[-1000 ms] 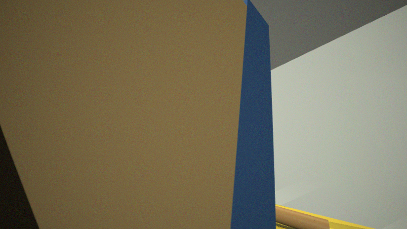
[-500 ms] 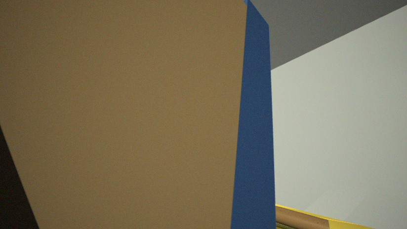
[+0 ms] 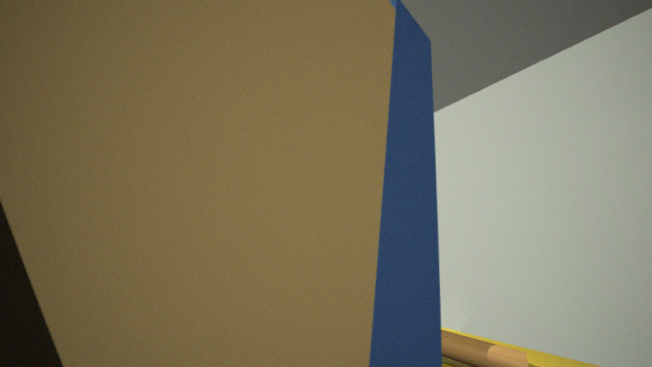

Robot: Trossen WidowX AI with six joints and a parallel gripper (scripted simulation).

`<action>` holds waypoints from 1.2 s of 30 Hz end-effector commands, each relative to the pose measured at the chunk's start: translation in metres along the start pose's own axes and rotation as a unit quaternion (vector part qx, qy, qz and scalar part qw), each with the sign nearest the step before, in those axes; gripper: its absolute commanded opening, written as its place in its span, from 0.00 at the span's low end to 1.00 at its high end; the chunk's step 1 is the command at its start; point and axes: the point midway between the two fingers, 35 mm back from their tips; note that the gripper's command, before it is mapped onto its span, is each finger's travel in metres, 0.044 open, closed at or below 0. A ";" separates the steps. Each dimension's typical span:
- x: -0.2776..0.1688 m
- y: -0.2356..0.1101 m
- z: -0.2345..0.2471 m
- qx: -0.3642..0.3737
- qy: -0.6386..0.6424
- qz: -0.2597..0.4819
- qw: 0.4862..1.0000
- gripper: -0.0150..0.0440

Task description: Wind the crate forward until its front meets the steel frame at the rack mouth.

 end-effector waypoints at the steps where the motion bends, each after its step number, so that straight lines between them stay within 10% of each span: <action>1: -0.012 -0.002 -0.004 -0.007 0.008 0.009 1.000 0.25; 36: -0.043 -0.019 -0.024 -0.008 0.008 0.009 1.000 0.25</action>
Point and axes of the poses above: the point midway between the two fingers, 35 mm back from their tips, its own y axis out along the fingers, its own z axis across the jaws, x = y × z, and after that the axes turned 7 degrees about y, right-handed
